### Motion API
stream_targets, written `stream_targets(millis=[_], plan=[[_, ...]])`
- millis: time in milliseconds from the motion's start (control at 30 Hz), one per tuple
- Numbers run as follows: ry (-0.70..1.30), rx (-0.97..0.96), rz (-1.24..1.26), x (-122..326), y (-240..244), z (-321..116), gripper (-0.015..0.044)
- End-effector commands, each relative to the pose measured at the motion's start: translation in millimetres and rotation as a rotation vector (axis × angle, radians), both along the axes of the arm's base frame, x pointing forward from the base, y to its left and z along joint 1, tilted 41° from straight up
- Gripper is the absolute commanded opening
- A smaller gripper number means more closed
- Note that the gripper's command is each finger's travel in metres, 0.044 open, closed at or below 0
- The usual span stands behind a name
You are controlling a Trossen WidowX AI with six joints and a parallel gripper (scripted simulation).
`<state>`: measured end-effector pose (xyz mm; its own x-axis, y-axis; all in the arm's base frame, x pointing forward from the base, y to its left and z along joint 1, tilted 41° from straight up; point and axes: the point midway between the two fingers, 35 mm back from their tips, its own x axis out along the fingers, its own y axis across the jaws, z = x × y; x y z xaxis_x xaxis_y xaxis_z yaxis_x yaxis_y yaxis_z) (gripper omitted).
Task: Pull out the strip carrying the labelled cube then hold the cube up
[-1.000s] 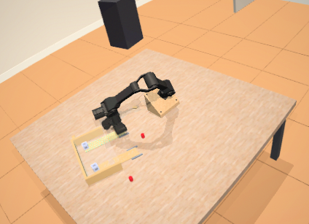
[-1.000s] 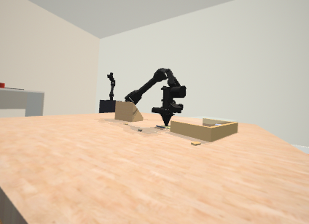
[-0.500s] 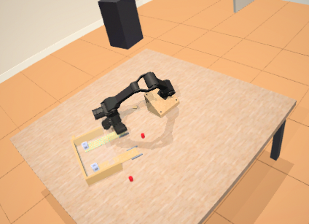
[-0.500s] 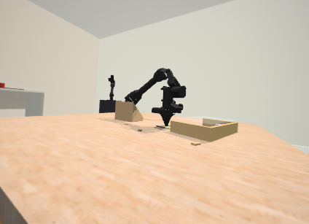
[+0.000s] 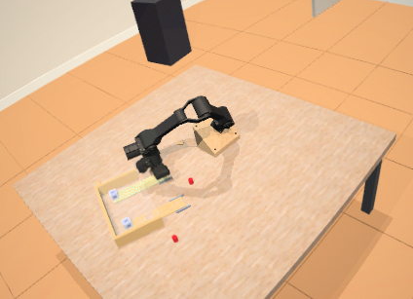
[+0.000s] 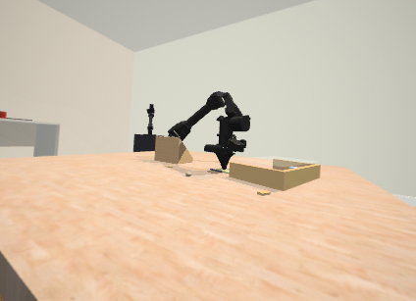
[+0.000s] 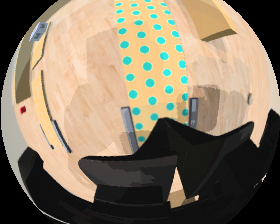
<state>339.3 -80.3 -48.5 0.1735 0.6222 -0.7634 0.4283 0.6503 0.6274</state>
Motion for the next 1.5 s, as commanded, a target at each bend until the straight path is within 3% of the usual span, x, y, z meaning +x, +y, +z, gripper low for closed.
stream_targets(millis=[0,1467], plan=[[0.005,0.005,0.0,-4.7,4.2,-0.2,0.0],[0.01,0.008,0.0,-65.5,34.6,7.9,0.0]])
